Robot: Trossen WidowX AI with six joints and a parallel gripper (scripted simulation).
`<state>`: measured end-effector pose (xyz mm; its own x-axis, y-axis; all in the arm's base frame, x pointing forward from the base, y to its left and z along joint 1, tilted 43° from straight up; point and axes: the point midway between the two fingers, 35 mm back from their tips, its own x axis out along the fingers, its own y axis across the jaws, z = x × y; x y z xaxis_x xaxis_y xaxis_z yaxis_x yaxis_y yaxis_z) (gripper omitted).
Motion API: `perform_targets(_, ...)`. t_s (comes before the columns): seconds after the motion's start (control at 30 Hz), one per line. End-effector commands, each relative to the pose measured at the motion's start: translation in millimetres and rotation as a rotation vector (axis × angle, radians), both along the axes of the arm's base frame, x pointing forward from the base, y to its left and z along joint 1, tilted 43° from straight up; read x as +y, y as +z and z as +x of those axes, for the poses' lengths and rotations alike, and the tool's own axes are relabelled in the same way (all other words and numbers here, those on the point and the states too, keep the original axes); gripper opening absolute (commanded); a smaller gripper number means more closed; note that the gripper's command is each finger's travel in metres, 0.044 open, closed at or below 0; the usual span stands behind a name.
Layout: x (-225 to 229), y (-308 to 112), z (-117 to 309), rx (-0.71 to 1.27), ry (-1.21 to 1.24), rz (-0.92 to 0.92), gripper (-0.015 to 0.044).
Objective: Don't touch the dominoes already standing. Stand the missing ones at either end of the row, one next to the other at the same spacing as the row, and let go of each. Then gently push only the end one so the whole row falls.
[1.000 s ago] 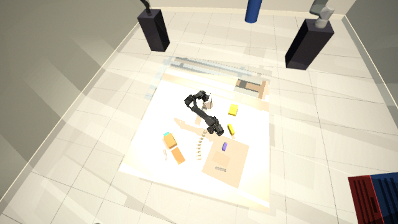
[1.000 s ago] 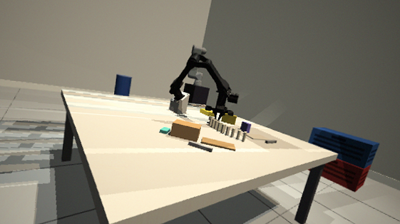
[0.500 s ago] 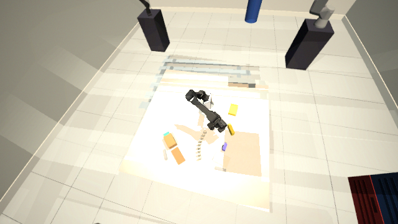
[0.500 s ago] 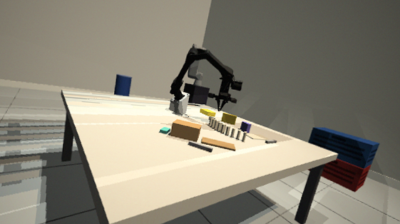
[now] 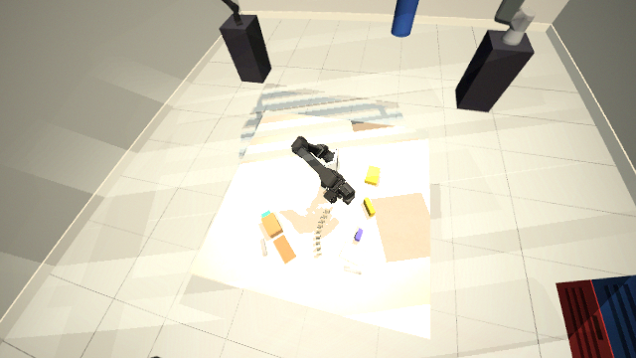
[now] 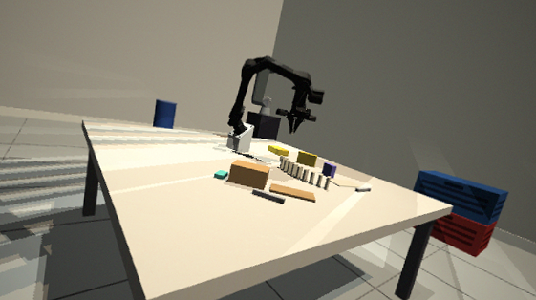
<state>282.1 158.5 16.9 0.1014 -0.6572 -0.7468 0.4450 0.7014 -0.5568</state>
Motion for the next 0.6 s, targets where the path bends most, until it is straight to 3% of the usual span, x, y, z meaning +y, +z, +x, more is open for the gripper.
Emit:
perform_targets(0.0,-50,49,5,0.178,0.197,-0.026,0.0028)
perform_targets(0.4,-134,113,-17,0.502,0.551,-0.092,0.0028)
perform_targets(0.57,-141,117,-21,0.532,0.583,-0.099,0.0028)
